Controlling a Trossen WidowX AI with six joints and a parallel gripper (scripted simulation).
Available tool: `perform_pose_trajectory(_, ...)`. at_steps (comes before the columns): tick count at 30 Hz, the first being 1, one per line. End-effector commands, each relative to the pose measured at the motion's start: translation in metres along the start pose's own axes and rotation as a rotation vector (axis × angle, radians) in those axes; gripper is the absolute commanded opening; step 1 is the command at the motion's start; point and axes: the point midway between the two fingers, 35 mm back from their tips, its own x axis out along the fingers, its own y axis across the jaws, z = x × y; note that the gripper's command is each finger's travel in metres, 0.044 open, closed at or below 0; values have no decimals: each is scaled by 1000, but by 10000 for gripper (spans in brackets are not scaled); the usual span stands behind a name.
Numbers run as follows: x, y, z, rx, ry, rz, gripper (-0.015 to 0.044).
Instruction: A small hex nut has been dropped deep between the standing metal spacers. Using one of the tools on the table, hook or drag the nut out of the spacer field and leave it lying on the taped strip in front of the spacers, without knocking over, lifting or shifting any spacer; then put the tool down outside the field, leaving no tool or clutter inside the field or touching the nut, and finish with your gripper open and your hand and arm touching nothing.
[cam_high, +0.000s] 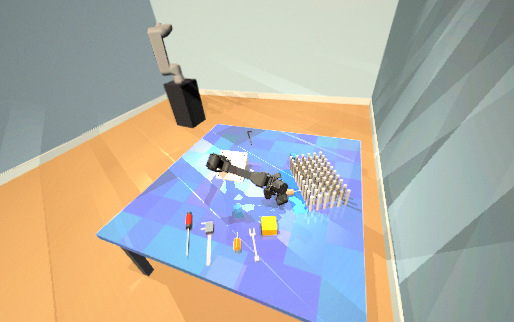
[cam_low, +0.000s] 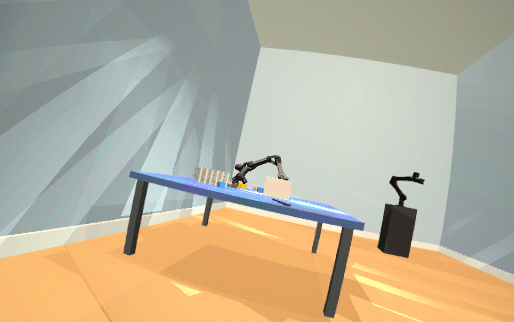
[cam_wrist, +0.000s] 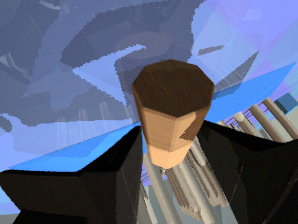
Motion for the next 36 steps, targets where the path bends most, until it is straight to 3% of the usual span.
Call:
perform_pose_trajectory(1, -1, -1, 3, -4, 2, -4, 0)
perform_pose_trajectory(36, -15, -2, 23, -6, 1, -4, 0)
